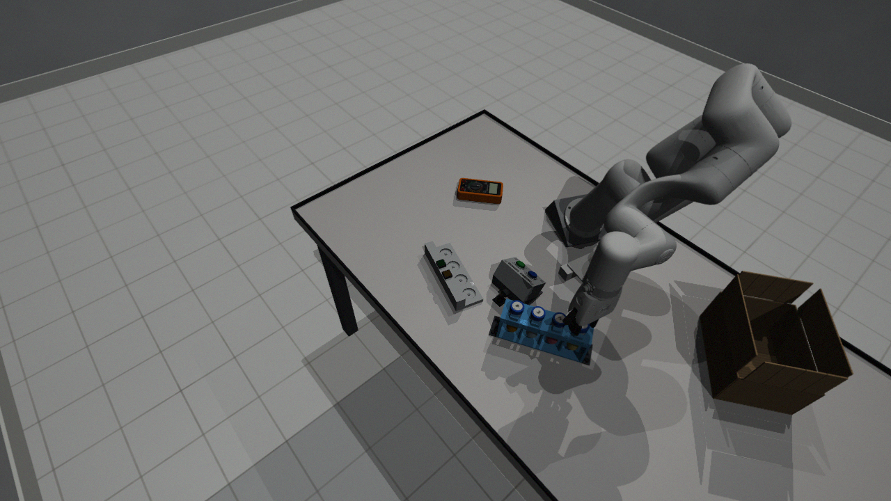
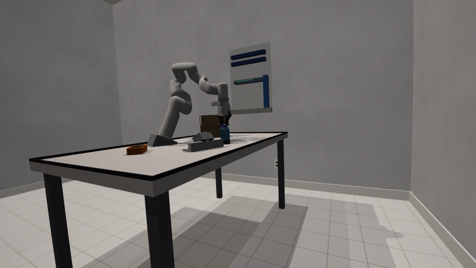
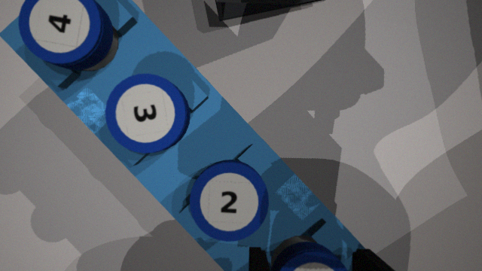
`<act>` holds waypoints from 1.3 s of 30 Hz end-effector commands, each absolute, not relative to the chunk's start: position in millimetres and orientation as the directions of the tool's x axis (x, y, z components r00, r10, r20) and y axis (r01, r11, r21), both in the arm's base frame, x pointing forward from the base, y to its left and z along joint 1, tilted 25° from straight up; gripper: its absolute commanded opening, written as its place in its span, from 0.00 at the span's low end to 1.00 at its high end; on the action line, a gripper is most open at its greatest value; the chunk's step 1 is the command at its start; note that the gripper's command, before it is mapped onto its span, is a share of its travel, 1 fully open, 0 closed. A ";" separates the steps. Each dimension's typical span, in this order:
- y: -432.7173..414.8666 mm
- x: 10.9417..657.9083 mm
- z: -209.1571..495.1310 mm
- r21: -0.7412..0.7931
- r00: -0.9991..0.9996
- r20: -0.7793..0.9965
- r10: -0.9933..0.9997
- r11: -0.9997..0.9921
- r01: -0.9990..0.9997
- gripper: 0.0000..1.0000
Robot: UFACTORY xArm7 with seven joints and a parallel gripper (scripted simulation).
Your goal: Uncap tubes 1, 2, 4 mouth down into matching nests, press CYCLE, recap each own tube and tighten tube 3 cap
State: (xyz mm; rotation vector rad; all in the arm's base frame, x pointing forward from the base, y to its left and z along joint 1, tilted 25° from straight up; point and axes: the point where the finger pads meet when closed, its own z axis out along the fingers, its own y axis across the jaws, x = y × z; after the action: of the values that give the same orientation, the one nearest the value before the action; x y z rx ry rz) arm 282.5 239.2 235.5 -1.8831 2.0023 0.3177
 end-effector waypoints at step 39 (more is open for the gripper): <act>239.1 283.5 237.4 -0.402 0.835 -0.132 -0.534 -0.741 -0.537 0.00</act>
State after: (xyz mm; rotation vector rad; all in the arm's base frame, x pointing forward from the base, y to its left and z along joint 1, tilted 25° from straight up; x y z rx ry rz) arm 282.5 239.4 235.9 -2.5163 1.0414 0.0556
